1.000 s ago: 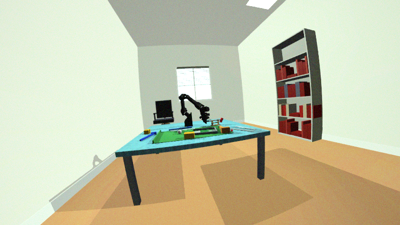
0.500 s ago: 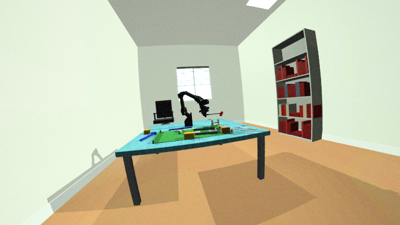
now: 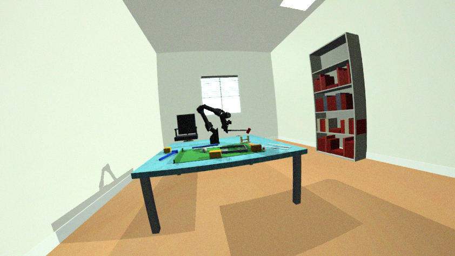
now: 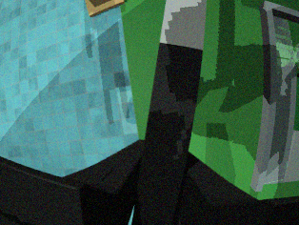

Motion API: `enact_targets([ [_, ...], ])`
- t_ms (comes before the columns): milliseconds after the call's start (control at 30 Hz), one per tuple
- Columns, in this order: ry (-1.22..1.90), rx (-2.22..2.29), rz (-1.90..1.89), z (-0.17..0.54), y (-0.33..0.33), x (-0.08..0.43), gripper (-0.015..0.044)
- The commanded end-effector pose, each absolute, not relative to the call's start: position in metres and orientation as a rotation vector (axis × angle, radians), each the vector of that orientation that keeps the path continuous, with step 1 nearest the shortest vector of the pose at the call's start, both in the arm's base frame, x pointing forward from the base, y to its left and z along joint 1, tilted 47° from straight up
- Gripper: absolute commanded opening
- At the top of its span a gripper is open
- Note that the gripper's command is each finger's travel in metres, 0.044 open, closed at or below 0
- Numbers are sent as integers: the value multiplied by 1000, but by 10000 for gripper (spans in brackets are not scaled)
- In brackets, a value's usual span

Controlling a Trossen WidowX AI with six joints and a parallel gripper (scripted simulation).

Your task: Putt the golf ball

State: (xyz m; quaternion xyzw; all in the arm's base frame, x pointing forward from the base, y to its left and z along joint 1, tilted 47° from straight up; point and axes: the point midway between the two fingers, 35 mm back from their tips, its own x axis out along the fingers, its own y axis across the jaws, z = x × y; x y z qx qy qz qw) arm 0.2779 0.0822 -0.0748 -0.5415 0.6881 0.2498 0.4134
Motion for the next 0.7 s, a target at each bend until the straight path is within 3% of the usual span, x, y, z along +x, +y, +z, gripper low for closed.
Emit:
enact_targets([
  [0, 1732, -1269, 465, -51, 64, 285, 0],
  [667, 1647, -819, -273, 53, -31, 286, 0],
])
